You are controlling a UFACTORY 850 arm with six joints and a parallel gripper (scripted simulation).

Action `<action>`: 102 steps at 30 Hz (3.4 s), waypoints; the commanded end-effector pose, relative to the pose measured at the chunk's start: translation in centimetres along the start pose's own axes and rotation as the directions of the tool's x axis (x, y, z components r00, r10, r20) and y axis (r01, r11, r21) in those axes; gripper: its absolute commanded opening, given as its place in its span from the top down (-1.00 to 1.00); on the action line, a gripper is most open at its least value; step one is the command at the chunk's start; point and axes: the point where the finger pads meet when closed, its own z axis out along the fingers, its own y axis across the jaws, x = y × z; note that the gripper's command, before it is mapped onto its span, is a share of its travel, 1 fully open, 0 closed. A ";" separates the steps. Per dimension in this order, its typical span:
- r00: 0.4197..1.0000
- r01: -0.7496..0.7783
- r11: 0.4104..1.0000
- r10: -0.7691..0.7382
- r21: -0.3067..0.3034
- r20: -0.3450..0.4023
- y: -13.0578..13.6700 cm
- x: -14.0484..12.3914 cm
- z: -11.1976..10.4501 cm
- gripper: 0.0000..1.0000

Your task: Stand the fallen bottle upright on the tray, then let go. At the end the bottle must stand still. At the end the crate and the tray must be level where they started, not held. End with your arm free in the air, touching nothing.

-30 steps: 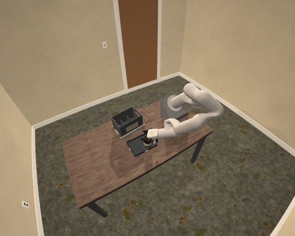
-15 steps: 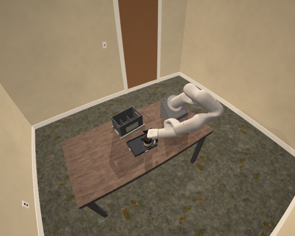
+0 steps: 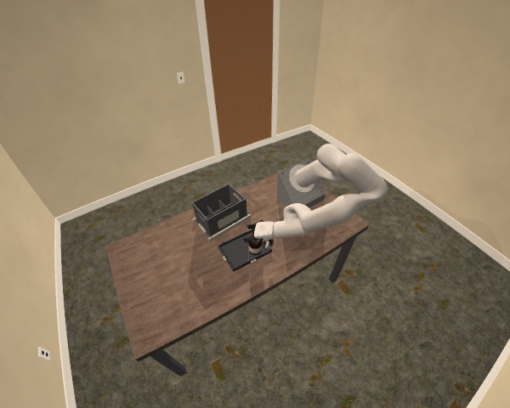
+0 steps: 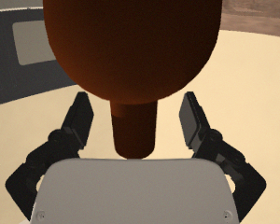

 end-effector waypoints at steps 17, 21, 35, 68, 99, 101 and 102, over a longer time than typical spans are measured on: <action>1.000 -0.001 1.000 0.001 -0.001 0.001 0.0 -3.4 -1.2 -1.00; 1.000 -0.001 1.000 0.001 -0.001 0.001 0.0 -3.9 -1.4 -1.00; 1.000 -0.001 1.000 0.001 -0.001 0.001 0.0 -6.9 -2.5 -1.00; 1.000 -0.001 1.000 0.001 -0.001 0.001 0.0 -8.7 -3.2 1.00; 1.000 -0.001 1.000 0.001 -0.001 0.001 0.0 -8.7 -3.2 1.00; 1.000 -0.001 1.000 0.001 -0.001 0.001 0.0 -8.7 -3.2 1.00; 1.000 -0.001 1.000 0.001 -0.001 0.001 0.0 -8.7 -3.2 1.00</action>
